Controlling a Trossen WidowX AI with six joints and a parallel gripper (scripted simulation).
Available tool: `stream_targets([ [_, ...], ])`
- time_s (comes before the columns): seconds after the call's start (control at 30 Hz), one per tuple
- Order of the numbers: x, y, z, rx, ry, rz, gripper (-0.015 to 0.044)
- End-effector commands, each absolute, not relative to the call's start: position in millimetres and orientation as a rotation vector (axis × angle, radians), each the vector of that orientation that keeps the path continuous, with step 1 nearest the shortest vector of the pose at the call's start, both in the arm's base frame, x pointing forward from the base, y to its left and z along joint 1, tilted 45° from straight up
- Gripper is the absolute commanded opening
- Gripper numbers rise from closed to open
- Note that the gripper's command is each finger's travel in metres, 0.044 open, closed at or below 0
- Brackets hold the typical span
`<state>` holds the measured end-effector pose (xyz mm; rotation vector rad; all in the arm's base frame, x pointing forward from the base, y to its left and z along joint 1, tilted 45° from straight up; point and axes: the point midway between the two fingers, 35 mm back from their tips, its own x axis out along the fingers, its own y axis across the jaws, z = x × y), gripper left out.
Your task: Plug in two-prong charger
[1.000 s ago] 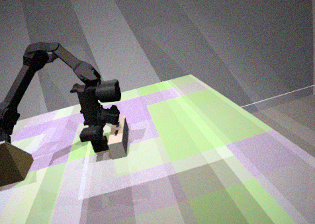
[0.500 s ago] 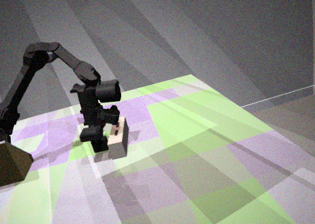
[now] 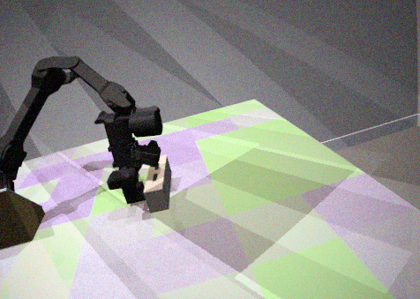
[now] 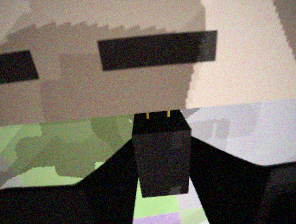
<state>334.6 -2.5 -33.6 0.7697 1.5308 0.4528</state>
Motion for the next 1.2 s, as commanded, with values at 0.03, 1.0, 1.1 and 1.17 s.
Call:
stream_targets([
  [0.03,336.9,-2.4,-32.7,0.775,1.529,0.453,0.0],
  [1.0,346.4,-4.4,-33.0,0.775,1.529,0.453,0.0],
  [1.1,347.5,-4.7,-33.1,0.775,1.529,0.453,0.0],
  [1.17,348.3,-4.9,-33.1,0.775,1.529,0.453,0.0],
])
